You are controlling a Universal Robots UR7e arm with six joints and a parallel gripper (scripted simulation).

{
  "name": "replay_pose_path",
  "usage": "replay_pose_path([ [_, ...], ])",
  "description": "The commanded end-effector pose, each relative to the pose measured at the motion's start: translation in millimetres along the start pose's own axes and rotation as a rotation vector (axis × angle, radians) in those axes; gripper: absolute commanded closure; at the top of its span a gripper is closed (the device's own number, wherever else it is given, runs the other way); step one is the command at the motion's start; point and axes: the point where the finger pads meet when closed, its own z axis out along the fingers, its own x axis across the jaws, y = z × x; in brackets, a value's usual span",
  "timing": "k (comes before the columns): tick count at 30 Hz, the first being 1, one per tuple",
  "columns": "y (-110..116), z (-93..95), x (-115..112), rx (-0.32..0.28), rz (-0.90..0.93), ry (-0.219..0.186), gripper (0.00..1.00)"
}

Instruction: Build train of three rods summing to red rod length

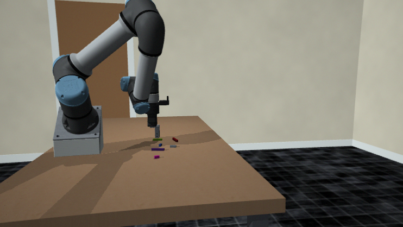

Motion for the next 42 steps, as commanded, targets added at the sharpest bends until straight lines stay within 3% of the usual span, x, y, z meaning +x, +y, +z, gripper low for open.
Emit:
replay_pose_path([
  [1, -0.3, -0.4, -0.1, 0.001, 0.0, 0.0, 0.46],
  [23, -0.3, 0.6, -0.1, 0.001, 0.0, -0.001, 0.46],
  [42, -0.3, 15.2, -0.1, 0.001, 0.0, -0.001, 0.46],
])
